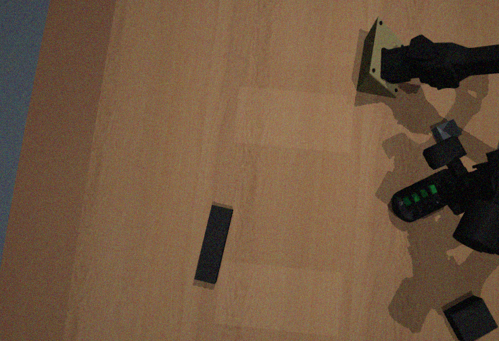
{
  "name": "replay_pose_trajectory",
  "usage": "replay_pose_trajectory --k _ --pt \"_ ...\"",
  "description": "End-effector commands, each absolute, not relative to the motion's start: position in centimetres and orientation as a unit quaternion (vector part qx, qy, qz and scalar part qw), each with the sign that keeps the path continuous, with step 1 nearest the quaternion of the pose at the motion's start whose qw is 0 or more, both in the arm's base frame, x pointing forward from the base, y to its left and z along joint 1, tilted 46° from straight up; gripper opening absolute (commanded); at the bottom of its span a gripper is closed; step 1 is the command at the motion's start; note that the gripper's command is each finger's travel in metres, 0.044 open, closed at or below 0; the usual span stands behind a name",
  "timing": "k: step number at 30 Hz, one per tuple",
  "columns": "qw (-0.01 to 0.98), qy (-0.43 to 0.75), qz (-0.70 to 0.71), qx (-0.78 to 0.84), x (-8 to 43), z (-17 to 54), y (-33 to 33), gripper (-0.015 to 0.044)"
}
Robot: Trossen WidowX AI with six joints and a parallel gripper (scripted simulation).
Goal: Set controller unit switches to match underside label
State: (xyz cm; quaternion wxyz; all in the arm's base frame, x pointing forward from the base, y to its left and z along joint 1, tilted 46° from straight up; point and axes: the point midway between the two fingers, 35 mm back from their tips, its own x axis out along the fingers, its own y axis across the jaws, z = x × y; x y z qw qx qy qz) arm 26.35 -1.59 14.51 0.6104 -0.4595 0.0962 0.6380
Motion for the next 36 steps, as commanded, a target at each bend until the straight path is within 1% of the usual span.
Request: replay_pose_trajectory --k 1,8,18,36 --pt "0.612 0.096 0.638 -0.458 26.3 14.6 -1.5 0.0000" --pt "0.616 0.093 0.634 -0.458 26.1 14.3 -1.5 0.0000" --pt "0.672 0.052 0.573 -0.465 22.4 10.4 -0.6 0.0000" --pt "0.673 0.051 0.572 -0.466 22.8 8.6 0.8 0.0000"
